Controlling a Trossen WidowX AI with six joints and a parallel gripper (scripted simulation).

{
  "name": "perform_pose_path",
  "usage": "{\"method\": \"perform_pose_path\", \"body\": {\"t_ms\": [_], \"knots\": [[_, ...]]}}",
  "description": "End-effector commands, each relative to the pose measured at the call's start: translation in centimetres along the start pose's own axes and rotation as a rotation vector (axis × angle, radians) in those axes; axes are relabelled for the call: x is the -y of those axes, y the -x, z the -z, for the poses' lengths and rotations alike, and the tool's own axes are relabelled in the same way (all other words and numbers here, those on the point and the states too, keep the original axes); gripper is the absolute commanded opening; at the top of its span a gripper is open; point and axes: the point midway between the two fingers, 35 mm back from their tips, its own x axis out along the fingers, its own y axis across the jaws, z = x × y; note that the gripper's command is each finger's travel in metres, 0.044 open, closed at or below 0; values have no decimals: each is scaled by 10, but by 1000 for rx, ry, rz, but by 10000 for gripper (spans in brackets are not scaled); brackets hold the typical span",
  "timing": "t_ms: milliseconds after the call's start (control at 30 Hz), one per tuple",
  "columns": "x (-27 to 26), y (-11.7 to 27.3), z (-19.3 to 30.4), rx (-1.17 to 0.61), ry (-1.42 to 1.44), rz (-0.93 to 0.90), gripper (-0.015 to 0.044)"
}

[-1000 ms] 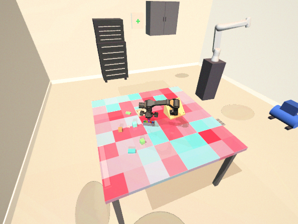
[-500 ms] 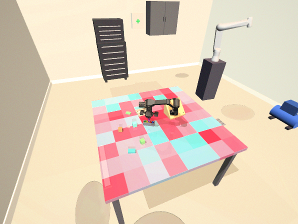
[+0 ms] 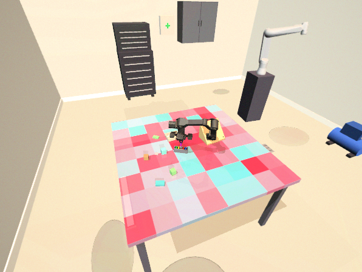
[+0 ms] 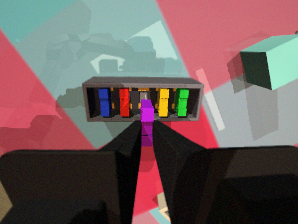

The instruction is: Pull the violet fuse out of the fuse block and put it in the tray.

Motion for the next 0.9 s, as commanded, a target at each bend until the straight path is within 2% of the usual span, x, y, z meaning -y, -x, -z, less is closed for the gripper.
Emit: {"method": "perform_pose_path", "body": {"t_ms": [0, 867], "knots": [[0, 4, 0, -6, 6, 2, 0], [86, 15, 117, -22, 4, 18, 0]]}}
